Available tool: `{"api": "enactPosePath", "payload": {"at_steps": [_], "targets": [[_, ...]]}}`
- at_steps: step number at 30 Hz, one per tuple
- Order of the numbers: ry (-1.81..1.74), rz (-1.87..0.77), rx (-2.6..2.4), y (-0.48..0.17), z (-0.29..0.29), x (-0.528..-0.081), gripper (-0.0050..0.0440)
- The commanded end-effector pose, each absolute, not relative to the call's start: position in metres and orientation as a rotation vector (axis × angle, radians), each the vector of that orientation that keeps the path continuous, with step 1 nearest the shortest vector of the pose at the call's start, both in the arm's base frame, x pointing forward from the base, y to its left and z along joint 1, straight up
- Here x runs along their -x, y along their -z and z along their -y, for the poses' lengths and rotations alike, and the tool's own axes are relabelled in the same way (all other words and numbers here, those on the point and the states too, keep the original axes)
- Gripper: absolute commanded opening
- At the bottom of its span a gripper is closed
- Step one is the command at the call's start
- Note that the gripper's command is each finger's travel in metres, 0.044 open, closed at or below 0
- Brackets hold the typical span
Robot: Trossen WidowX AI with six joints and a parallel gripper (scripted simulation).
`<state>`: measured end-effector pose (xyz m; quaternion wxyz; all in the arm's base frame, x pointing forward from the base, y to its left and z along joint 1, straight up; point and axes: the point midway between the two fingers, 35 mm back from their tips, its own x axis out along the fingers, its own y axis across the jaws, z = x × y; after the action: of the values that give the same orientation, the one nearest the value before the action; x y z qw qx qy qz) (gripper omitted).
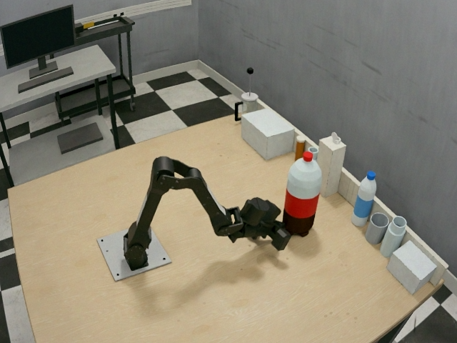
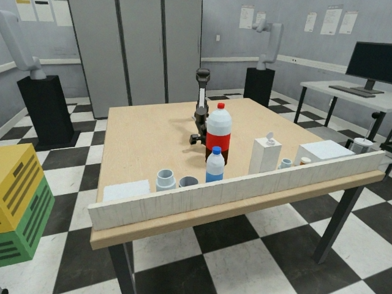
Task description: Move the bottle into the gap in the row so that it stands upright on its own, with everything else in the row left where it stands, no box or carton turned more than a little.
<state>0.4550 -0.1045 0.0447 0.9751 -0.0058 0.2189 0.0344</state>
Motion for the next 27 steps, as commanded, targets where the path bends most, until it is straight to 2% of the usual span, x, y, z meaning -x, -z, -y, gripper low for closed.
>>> {"api": "enactPosePath", "payload": {"at_steps": [1,27], "targets": [[-0.070,-0.419,0.018,-0.053,0.104,-0.463,-0.0050],[-0.070,-0.418,0.018,-0.054,0.104,-0.477,-0.0050]]}}
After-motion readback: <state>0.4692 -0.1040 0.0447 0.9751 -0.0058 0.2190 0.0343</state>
